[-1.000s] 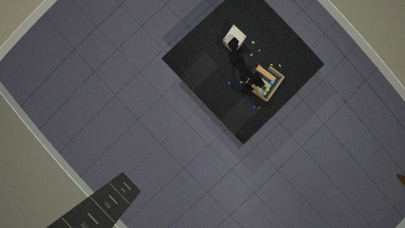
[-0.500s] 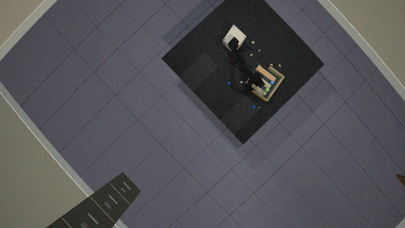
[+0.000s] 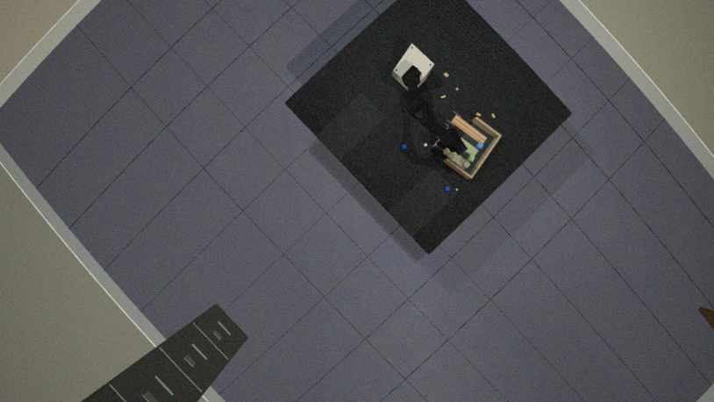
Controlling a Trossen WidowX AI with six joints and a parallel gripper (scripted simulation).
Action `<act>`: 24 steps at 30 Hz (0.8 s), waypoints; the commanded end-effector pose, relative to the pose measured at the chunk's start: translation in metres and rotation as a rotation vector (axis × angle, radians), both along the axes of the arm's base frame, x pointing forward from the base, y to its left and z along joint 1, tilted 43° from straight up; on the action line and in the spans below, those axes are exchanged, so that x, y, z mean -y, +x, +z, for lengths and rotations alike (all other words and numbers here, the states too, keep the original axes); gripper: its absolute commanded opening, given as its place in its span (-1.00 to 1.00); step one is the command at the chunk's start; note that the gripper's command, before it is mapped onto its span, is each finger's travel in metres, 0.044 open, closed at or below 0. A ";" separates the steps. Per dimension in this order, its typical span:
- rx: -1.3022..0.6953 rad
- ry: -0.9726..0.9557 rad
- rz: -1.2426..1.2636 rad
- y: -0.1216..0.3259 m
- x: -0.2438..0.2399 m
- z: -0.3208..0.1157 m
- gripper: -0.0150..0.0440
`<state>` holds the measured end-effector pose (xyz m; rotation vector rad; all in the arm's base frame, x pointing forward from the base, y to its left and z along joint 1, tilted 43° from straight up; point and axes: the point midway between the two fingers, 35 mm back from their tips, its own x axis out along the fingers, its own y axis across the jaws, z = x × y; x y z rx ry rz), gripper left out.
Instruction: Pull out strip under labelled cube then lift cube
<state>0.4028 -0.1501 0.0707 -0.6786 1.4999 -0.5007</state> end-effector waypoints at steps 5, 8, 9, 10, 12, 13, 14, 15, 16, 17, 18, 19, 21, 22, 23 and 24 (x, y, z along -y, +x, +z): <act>-0.001 0.002 0.001 0.000 0.001 -0.002 -0.49; -0.001 0.002 0.001 0.000 0.002 -0.002 -0.49; -0.001 0.002 0.001 0.000 0.002 -0.002 -0.49; -0.001 0.002 0.001 0.000 0.002 -0.002 -0.49; -0.001 0.002 0.001 -0.002 0.002 -0.002 -0.49; -0.001 0.002 0.001 -0.003 0.002 -0.002 -0.49; -0.001 0.002 0.001 -0.005 0.002 -0.002 -0.49; -0.001 0.002 0.001 -0.006 0.003 -0.002 -0.49; -0.001 0.002 0.001 -0.008 0.003 -0.002 -0.49; -0.001 0.002 0.001 -0.009 0.003 -0.002 -0.49; -0.001 0.002 0.001 -0.011 0.003 -0.002 -0.49; -0.002 0.002 0.001 -0.012 0.004 -0.002 -0.49; -0.002 0.002 0.001 -0.015 0.004 -0.001 -0.49; -0.002 0.002 0.001 -0.017 0.004 -0.001 -0.49; -0.002 0.002 0.001 -0.018 0.004 -0.001 -0.49; -0.002 0.002 0.001 -0.020 0.005 -0.001 -0.49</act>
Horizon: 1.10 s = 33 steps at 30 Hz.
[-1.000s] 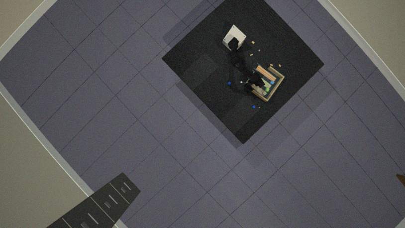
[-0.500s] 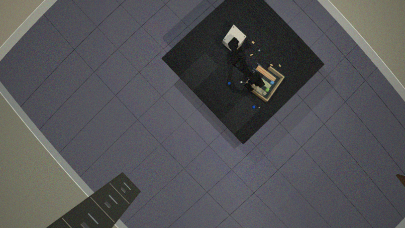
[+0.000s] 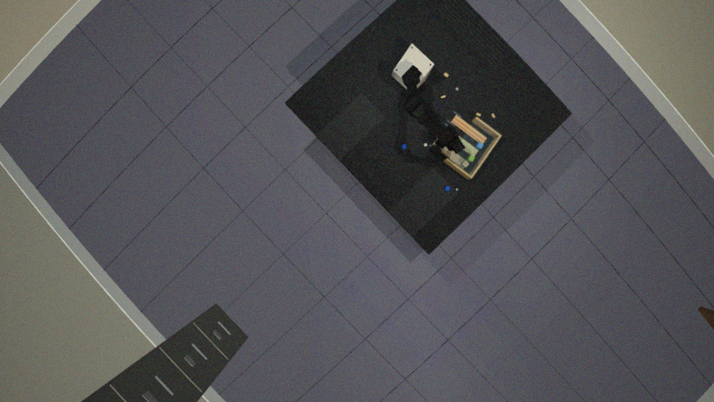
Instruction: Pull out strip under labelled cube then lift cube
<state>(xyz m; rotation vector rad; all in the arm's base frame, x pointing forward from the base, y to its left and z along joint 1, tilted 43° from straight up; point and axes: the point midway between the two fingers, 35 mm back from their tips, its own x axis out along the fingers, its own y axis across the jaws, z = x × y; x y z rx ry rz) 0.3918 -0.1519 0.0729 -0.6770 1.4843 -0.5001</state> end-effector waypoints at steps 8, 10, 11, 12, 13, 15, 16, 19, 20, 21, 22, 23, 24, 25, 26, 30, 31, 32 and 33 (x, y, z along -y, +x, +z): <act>-0.017 0.001 -0.005 -0.022 0.005 -0.003 -0.49; -0.017 0.001 -0.005 -0.025 0.005 -0.003 -0.49; -0.017 0.001 -0.005 -0.026 0.005 -0.003 -0.49; -0.017 0.001 -0.005 -0.028 0.006 -0.003 -0.49; -0.018 0.001 -0.005 -0.029 0.006 -0.003 -0.49; -0.018 0.001 -0.005 -0.032 0.006 -0.003 -0.49; -0.018 0.001 -0.005 -0.034 0.006 -0.002 -0.49; -0.018 0.001 -0.005 -0.038 0.007 -0.002 -0.49; -0.018 0.001 -0.005 -0.040 0.007 -0.002 -0.49; -0.018 0.001 -0.005 -0.041 0.008 -0.002 -0.49; -0.018 0.001 -0.005 -0.043 0.008 -0.002 -0.49; -0.018 0.001 -0.005 -0.044 0.008 -0.002 -0.49; -0.018 0.001 -0.005 -0.045 0.008 -0.002 -0.49; -0.019 0.001 -0.005 -0.047 0.008 -0.002 -0.49; -0.019 0.001 -0.005 -0.048 0.009 -0.002 -0.49; -0.019 0.001 -0.005 -0.054 0.009 -0.002 -0.49; -0.019 0.001 -0.005 -0.056 0.010 -0.002 -0.49; -0.019 0.001 -0.005 -0.057 0.010 -0.002 -0.49; -0.019 0.001 -0.005 -0.059 0.010 -0.001 -0.49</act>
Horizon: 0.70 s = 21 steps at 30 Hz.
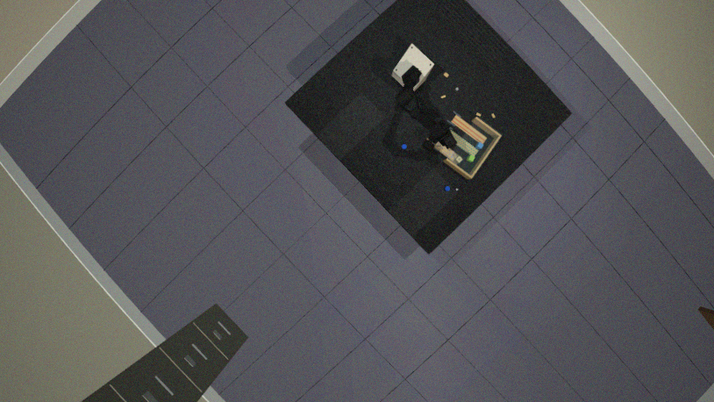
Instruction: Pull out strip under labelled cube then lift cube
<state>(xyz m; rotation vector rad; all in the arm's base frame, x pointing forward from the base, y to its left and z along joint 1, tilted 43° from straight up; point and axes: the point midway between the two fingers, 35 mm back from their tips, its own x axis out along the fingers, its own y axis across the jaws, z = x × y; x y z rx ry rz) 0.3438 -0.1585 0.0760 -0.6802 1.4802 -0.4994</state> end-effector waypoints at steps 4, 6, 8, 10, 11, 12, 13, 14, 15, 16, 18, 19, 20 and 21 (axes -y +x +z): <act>-0.022 0.003 -0.008 -0.017 0.004 -0.004 -0.49; -0.022 0.003 -0.008 -0.020 0.005 -0.004 -0.49; -0.022 0.003 -0.008 -0.023 0.005 -0.004 -0.49; -0.023 0.003 -0.008 -0.026 0.005 -0.004 -0.49; -0.023 0.003 -0.008 -0.028 0.006 -0.004 -0.49; -0.023 0.003 -0.008 -0.029 0.006 -0.003 -0.49; -0.023 0.003 -0.008 -0.031 0.006 -0.003 -0.49; -0.023 0.003 -0.008 -0.032 0.006 -0.003 -0.49; -0.023 0.003 -0.008 -0.034 0.006 -0.003 -0.49; -0.023 0.003 -0.008 -0.035 0.006 -0.003 -0.49; -0.023 0.003 -0.008 -0.038 0.007 -0.003 -0.49; -0.023 0.003 -0.008 -0.039 0.007 -0.003 -0.49; -0.023 0.003 -0.008 -0.041 0.007 -0.003 -0.49; -0.023 0.003 -0.008 -0.042 0.007 -0.003 -0.49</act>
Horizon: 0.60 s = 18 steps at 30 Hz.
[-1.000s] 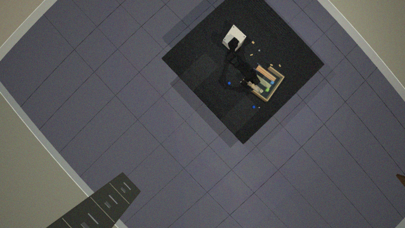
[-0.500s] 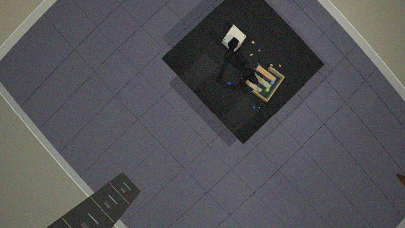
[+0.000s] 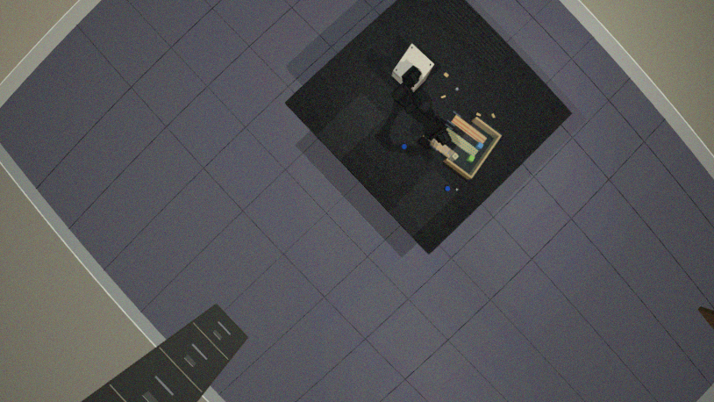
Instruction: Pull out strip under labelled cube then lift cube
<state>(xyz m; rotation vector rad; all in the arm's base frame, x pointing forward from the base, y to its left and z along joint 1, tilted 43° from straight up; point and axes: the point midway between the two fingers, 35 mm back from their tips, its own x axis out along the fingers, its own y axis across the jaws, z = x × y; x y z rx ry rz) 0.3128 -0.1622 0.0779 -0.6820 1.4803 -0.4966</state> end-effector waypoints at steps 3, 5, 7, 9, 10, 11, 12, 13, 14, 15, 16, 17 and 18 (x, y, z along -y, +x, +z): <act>-0.023 0.002 -0.011 -0.016 0.004 -0.004 -0.49; -0.023 0.002 -0.011 -0.019 0.005 -0.004 -0.49; -0.023 0.002 -0.011 -0.022 0.005 -0.004 -0.49; -0.023 0.002 -0.011 -0.024 0.005 -0.004 -0.49; -0.023 0.002 -0.011 -0.026 0.005 -0.003 -0.49; -0.023 0.002 -0.011 -0.027 0.006 -0.003 -0.49; -0.023 0.002 -0.011 -0.029 0.006 -0.003 -0.49; -0.023 0.002 -0.011 -0.030 0.006 -0.003 -0.49; -0.023 0.002 -0.011 -0.032 0.006 -0.003 -0.49; -0.024 0.002 -0.011 -0.033 0.006 -0.003 -0.49; -0.024 0.002 -0.011 -0.034 0.006 -0.003 -0.49; -0.024 0.002 -0.011 -0.036 0.007 -0.003 -0.49; -0.024 0.002 -0.011 -0.037 0.007 -0.003 -0.49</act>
